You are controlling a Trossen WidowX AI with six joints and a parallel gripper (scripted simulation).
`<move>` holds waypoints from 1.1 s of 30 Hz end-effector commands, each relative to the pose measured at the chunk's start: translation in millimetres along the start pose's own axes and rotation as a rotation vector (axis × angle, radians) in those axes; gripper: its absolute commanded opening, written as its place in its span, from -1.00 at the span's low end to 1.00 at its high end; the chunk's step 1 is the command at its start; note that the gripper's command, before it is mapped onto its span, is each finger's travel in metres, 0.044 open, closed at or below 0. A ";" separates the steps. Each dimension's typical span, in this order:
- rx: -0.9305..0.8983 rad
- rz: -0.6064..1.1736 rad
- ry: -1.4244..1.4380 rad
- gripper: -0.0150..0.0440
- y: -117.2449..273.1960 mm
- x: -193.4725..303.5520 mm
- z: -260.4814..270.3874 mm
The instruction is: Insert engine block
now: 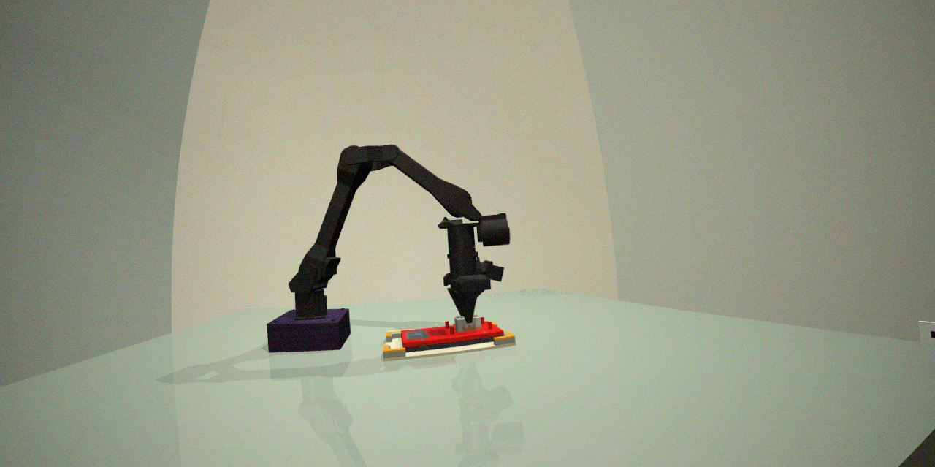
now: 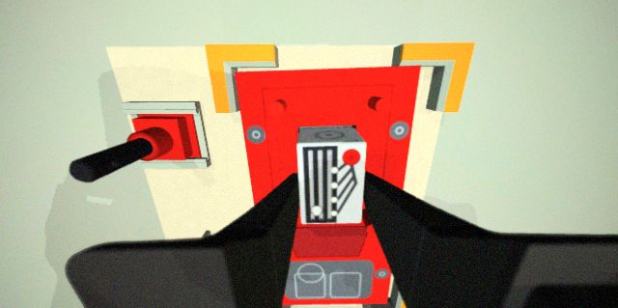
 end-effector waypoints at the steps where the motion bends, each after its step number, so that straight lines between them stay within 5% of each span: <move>1: 0.000 0.000 0.000 0.14 0.0 0.0 0.0; 11: 0.000 0.000 0.000 1.00 0.0 0.0 0.0; 33: -0.003 0.001 -0.001 1.00 13.1 -0.8 -0.5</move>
Point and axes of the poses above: the point midway between the two fingers, 35 mm back from their tips, its own y axis back along the fingers, its own z axis across the jaws, x = y × z, the point moved 9 cm from there along y, back along the fingers, and after that the axes turned 5 degrees about y, right-handed, at the moved point
